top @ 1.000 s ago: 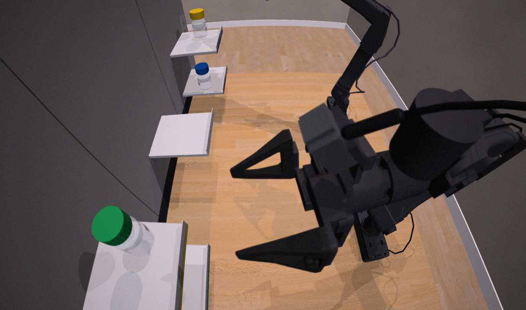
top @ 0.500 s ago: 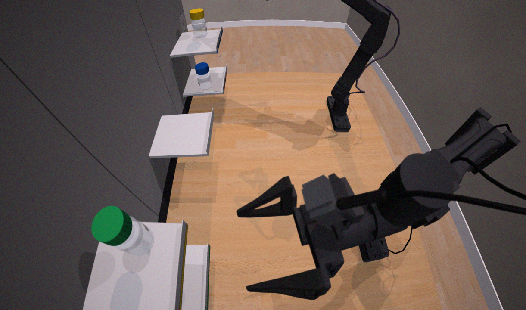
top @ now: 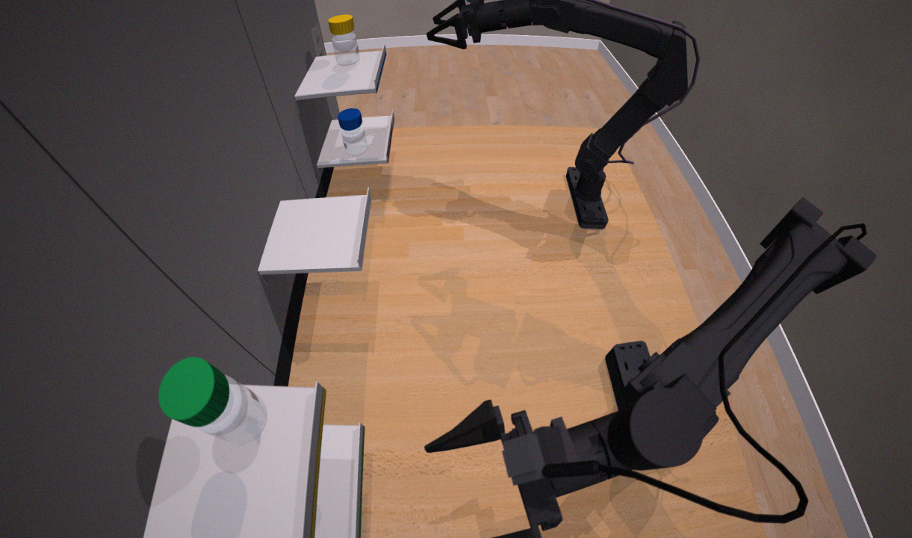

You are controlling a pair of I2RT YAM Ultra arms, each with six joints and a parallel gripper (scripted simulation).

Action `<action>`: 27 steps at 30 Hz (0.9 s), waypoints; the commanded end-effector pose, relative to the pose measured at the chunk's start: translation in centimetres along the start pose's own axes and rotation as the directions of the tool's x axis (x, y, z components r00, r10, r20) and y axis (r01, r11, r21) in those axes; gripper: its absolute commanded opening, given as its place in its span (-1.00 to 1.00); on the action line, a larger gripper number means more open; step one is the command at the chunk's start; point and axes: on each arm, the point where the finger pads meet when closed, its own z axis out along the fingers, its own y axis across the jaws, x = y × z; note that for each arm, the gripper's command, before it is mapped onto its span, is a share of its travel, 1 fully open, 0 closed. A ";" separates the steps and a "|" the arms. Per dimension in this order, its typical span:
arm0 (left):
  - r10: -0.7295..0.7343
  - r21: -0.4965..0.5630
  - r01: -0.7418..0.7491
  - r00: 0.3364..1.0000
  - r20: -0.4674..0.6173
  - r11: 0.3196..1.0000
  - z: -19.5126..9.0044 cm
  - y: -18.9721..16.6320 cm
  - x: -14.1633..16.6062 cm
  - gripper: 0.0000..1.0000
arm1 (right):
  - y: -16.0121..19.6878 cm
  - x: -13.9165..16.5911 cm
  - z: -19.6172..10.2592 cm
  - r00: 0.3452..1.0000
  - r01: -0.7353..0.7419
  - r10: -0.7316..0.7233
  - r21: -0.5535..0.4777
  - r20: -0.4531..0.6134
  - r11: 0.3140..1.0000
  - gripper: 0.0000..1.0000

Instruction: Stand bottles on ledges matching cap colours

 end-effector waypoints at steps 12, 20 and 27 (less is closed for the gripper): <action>0.000 0.003 0.000 1.000 0.000 1.000 0.5 0.3 2.6 1.00 | 4.1 7.2 0.8 0.998 0.007 -0.005 -0.020 0.056 1.000 1.00; -0.005 0.004 0.005 1.000 -0.013 1.000 0.5 0.2 2.9 1.00 | 5.5 10.5 1.2 1.000 0.000 0.000 -0.052 0.005 0.999 1.00; 0.000 -0.002 0.000 1.000 0.005 1.000 0.5 0.3 2.0 1.00 | 5.5 10.2 1.2 1.000 0.003 -0.003 -0.052 0.011 0.999 1.00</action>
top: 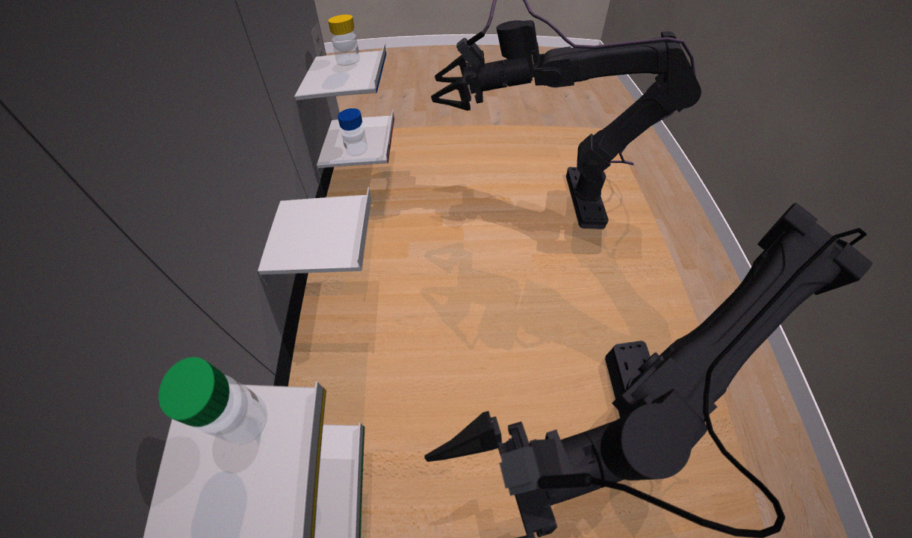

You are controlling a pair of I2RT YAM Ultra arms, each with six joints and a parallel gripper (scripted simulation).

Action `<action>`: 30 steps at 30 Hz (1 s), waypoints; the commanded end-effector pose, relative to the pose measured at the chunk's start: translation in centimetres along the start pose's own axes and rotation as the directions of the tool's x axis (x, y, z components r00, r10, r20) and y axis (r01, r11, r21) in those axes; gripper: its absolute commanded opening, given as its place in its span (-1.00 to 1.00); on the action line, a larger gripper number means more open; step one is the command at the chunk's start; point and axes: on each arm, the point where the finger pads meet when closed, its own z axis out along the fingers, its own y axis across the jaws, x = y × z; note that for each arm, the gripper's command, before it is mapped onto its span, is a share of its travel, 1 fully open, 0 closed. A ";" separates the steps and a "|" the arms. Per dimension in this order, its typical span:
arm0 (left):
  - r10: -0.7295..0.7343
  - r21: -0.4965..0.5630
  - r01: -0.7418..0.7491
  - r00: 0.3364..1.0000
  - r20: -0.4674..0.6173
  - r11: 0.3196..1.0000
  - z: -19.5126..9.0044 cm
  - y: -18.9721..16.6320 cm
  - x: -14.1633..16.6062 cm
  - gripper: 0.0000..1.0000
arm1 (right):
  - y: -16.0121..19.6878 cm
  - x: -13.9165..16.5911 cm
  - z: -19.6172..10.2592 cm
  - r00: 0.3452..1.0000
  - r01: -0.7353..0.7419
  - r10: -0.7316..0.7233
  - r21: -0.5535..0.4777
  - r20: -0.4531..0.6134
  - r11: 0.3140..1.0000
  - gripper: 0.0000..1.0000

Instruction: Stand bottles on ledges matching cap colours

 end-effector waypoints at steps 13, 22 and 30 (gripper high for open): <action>-0.001 0.001 0.001 1.000 -0.004 1.000 0.0 0.0 0.3 1.00 | 0.2 -0.8 -0.7 1.000 -0.009 0.009 0.008 -0.012 1.000 1.00; -0.001 0.001 0.001 1.000 -0.004 1.000 0.0 0.0 0.3 1.00 | 0.4 -4.8 -2.0 0.997 -0.020 0.020 0.007 -0.077 1.000 1.00; -0.001 0.001 0.001 1.000 -0.004 1.000 0.0 0.0 0.3 1.00 | 0.5 -12.7 -3.8 0.999 -0.012 0.012 0.008 -0.041 1.000 1.00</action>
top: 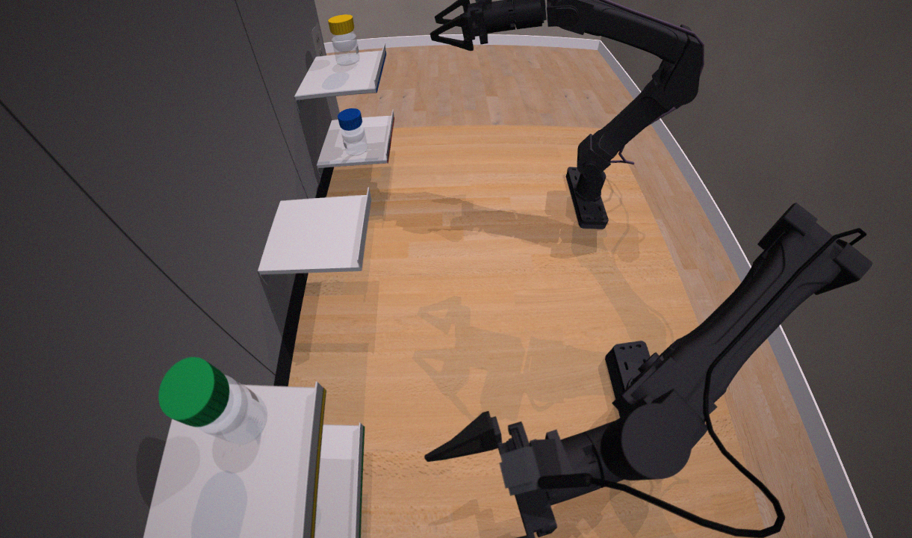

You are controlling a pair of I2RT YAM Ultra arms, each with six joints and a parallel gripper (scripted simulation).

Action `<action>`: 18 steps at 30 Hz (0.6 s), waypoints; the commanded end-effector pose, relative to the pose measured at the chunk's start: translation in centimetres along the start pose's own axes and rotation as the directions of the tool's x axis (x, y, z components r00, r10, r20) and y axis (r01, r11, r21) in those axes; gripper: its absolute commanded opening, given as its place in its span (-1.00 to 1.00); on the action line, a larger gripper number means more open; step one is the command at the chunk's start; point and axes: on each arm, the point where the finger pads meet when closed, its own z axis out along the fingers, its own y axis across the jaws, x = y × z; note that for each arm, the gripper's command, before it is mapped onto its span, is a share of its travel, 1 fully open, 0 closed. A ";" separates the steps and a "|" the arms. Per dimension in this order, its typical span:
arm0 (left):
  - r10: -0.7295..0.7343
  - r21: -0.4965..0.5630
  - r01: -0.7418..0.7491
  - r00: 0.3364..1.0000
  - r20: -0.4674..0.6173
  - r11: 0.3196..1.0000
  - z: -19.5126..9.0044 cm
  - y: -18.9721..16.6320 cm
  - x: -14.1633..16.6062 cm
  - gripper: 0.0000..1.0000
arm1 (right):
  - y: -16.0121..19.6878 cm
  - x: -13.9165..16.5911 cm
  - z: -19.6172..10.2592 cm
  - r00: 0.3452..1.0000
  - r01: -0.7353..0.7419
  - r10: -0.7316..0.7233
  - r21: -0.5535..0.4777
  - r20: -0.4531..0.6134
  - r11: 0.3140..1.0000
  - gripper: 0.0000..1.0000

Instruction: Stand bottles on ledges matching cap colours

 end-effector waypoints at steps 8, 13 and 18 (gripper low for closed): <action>-0.001 0.001 0.001 1.000 -0.004 1.000 0.0 0.0 0.3 1.00 | 0.4 -4.0 -0.7 0.998 -0.016 0.016 -0.006 -0.067 1.000 1.00; -0.001 0.001 0.001 1.000 -0.004 1.000 0.0 0.0 0.3 1.00 | 0.3 -5.9 -1.1 0.999 0.001 -0.002 -0.030 -0.043 1.000 1.00; -0.001 0.001 0.001 1.000 -0.004 1.000 0.0 0.0 0.3 1.00 | 0.0 -6.9 -1.1 1.000 0.006 -0.006 -0.016 -0.019 1.000 1.00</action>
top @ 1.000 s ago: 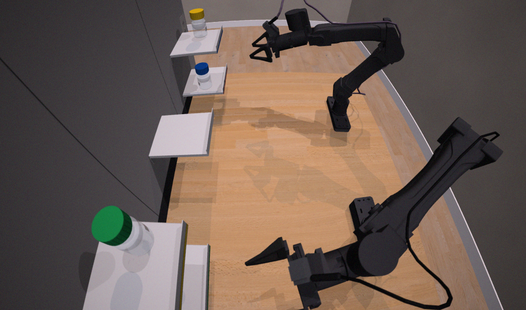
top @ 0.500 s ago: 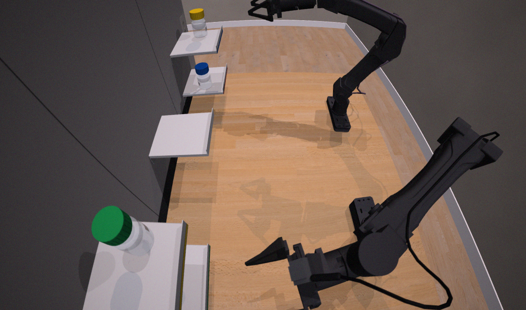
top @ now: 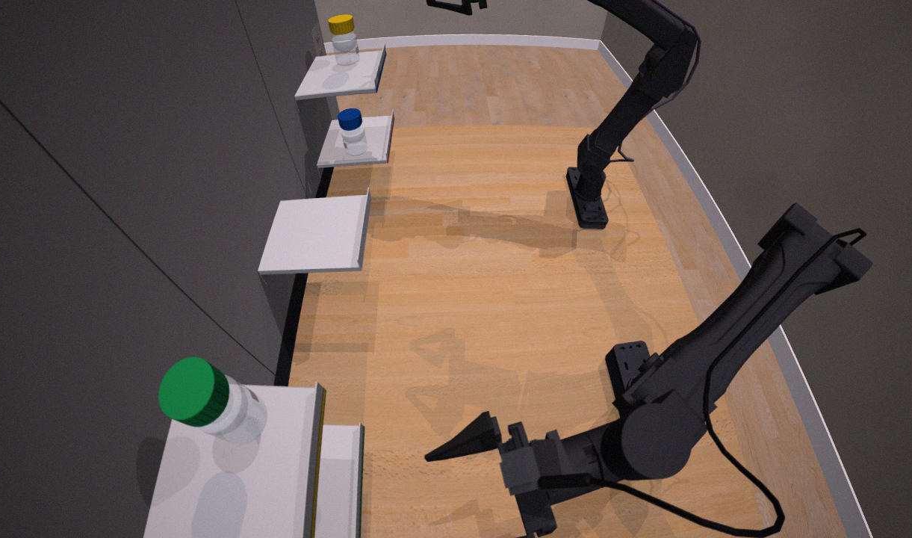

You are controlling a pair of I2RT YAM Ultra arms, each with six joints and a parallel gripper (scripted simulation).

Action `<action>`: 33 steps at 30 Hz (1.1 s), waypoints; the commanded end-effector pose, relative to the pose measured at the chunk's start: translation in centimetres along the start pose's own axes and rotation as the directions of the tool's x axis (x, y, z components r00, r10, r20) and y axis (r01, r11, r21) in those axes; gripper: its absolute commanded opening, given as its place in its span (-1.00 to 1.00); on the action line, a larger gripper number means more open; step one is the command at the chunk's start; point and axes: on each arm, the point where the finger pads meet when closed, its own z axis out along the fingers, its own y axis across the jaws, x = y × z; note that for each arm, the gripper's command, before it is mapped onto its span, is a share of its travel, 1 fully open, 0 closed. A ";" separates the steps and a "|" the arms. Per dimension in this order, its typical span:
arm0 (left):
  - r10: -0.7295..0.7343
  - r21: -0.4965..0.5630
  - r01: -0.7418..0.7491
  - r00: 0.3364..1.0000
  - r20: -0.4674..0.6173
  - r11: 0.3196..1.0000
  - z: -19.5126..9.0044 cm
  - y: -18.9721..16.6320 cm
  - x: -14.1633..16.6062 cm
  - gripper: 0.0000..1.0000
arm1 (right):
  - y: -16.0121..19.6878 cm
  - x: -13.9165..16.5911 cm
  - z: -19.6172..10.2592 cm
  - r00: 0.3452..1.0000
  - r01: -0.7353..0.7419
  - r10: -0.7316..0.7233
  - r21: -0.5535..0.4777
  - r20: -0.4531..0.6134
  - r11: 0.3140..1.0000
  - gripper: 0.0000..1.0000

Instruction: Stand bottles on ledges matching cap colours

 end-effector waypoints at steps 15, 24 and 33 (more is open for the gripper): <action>-0.008 -0.021 0.008 1.000 0.021 1.000 0.3 0.3 0.1 0.62 | -0.4 -0.3 -0.3 1.000 0.004 -0.004 0.006 -0.011 1.000 1.00; -0.037 -0.033 0.040 0.994 0.103 0.999 3.7 0.2 -0.4 0.62 | -0.2 -0.6 -0.4 0.998 0.020 -0.019 0.000 0.055 1.000 1.00; -0.128 0.010 0.127 0.990 0.056 0.992 10.4 -1.9 5.0 0.62 | -0.4 6.6 1.4 0.996 0.024 -0.024 0.001 0.083 1.000 1.00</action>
